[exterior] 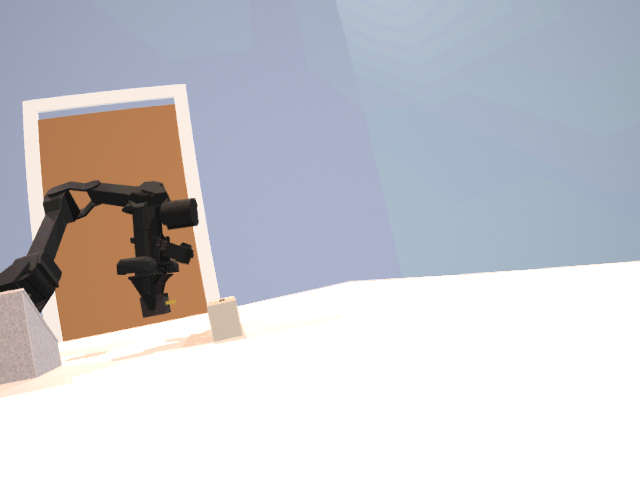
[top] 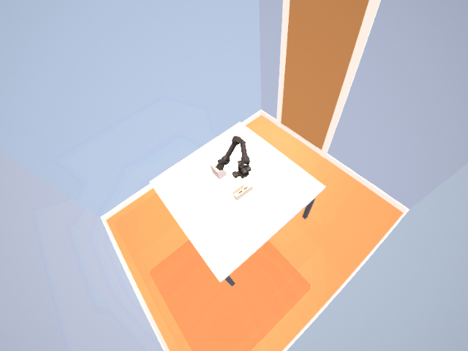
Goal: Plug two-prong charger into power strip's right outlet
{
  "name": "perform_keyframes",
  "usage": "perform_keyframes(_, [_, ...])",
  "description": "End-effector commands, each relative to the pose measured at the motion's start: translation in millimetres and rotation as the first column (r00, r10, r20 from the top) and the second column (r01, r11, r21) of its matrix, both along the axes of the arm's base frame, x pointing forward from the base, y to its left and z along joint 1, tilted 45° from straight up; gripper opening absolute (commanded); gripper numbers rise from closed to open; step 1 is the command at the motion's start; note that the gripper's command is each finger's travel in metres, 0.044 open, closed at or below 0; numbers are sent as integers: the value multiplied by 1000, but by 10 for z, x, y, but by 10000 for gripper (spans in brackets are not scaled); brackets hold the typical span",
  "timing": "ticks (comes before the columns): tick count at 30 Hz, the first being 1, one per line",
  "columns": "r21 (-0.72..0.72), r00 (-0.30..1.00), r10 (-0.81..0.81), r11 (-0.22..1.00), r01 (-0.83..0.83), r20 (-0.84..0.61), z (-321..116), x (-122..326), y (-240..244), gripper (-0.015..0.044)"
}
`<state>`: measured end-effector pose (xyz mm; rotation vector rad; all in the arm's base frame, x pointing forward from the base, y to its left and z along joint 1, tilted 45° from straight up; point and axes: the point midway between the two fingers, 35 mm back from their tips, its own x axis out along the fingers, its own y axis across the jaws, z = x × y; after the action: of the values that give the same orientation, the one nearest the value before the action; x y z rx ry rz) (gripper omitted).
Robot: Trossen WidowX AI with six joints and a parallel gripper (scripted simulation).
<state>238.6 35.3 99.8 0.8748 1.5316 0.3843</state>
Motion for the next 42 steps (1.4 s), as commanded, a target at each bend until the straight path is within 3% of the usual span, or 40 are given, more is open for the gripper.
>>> perform_keyframes(1, [-7,1000,4,1000,-4,11,-76,22,-61,0])
perform_keyframes(42, [-33,991,93,995,-90,96,-950,44,-525,0])
